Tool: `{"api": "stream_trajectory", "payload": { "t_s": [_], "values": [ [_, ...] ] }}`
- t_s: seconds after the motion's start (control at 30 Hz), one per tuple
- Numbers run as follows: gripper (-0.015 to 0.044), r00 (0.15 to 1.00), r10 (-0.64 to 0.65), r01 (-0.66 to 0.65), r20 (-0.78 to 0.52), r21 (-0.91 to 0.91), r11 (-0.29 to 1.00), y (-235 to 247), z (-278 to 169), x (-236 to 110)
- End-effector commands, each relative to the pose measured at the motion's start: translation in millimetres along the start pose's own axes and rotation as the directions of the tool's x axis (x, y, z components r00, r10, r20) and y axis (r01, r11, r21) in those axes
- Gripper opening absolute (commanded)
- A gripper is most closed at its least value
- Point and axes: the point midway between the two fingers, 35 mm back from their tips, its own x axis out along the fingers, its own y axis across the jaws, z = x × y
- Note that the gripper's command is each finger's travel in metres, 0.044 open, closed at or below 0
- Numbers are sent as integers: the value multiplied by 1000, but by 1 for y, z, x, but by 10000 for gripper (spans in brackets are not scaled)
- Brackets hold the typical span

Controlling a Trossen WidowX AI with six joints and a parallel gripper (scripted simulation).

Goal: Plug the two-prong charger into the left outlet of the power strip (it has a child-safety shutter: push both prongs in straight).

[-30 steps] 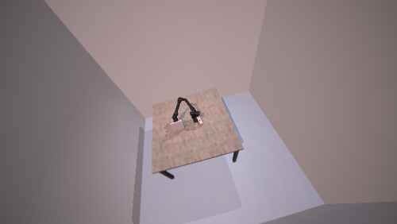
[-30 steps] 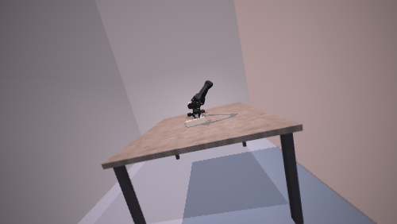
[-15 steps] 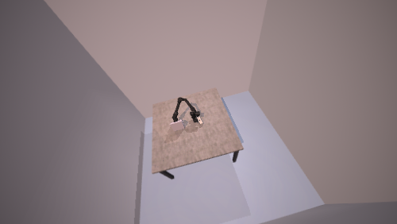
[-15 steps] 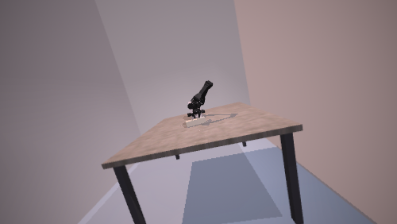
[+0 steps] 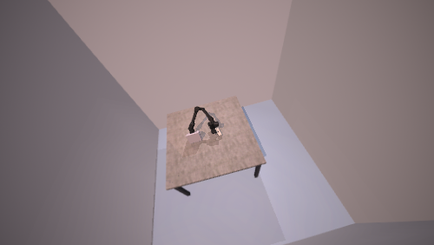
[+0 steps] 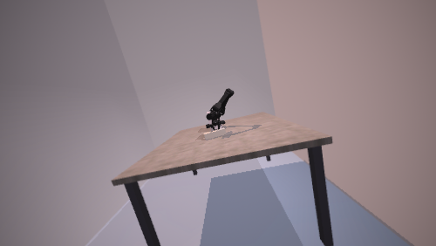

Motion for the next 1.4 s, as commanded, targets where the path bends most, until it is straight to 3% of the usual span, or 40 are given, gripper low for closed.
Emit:
{"api": "stream_trajectory", "payload": {
  "t_s": [0.0,1.37],
  "values": [
    [0,1000,5,-5,-3,7,1000,0,1,1],
    [0,1000,5,-5,-2,7,1000,0,13,0]
  ]
}}
